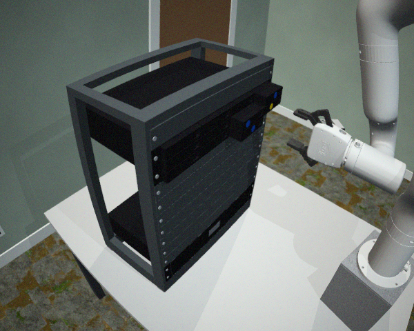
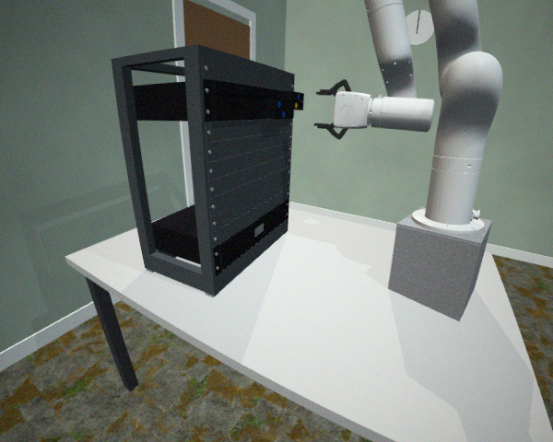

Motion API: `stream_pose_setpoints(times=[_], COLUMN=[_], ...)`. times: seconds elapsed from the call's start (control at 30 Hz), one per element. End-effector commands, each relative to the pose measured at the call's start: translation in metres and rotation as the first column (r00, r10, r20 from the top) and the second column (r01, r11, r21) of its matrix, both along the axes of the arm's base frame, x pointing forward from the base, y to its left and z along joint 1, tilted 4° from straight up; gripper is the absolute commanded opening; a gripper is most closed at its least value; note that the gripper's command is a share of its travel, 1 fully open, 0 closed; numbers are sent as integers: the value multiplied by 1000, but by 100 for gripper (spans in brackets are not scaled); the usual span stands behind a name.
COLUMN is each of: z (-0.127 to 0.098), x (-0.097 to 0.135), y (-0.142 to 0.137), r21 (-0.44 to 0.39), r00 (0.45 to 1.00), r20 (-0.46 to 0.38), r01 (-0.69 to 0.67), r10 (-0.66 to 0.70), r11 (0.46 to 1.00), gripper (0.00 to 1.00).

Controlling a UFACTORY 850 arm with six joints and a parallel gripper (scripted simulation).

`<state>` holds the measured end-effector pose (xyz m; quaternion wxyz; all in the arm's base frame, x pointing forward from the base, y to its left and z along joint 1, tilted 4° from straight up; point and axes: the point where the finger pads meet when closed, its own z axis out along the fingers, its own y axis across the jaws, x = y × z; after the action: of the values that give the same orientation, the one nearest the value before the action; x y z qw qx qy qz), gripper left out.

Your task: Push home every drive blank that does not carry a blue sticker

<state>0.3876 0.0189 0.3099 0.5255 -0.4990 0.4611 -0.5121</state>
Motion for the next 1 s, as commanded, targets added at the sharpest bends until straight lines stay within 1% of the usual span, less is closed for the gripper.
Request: stream_pose_setpoints(times=[0.0,0.23,0.37,0.47,0.97], z=[6,20,25,26,26], x=[9,27,34,36,36], y=[-17,-52,-66,-69,-69], r21=[1,1,1,1,1], r00=[1000,1000,1000,1000,1000], r20=[-3,-3,-3,-3,-3], r01=[-10,-10,-10,-10,-10], r10=[10,10,10,10,10], r11=[1000,1000,1000,1000,1000], gripper=[100,100,100,100,100])
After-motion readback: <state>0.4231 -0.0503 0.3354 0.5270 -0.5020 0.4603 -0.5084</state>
